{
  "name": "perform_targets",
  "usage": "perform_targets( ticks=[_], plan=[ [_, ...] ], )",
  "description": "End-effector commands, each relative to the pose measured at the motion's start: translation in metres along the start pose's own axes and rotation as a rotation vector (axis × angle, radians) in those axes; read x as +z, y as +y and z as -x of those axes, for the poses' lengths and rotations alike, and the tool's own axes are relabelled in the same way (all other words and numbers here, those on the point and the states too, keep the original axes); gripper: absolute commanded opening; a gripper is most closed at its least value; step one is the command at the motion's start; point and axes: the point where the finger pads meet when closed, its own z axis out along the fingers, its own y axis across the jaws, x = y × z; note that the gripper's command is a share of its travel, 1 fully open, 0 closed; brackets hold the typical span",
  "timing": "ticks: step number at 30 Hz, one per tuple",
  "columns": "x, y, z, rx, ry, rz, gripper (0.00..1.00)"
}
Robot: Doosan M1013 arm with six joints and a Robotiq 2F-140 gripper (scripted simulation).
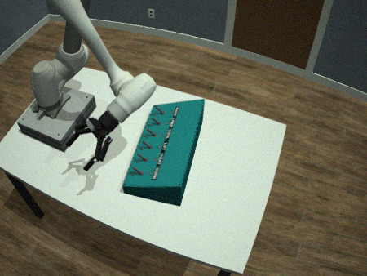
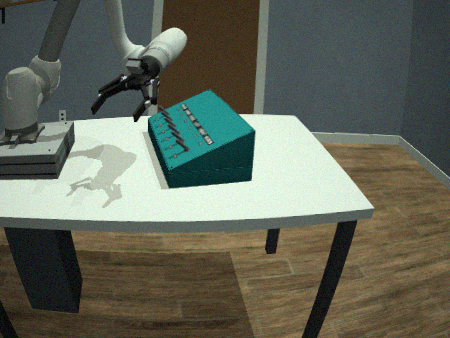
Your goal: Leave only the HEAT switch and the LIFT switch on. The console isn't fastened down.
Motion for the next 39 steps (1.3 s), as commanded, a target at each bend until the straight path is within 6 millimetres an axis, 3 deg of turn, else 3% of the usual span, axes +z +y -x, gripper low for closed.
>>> perform_targets(
  ticks=[1, 6, 8, 19, 21, 22, 24, 36, 38, 39],
  plan=[
    [0.0, 0.0, -0.001, 0.001, 0.0, 0.0, 1.0],
    [-0.002, 0.001, 0.0, 0.005, -0.007, 0.001, 1.0],
    [-0.012, 0.004, 0.006, 0.031, -0.044, 0.01, 1.0],
    [-0.128, 0.039, 0.065, 0.306, -0.441, 0.103, 1.0],
    [-0.128, 0.039, 0.065, 0.306, -0.441, 0.103, 1.0],
    [-0.157, 0.048, 0.08, 0.376, -0.54, 0.127, 1.0],
    [-0.168, 0.051, 0.086, 0.403, -0.579, 0.136, 1.0],
    [-0.295, 0.089, 0.151, 0.708, -1.015, 0.239, 1.0],
    [-0.295, 0.089, 0.151, 0.708, -1.015, 0.239, 1.0],
    [-0.324, 0.098, 0.166, 0.777, -1.115, 0.263, 1.0]
  ],
)
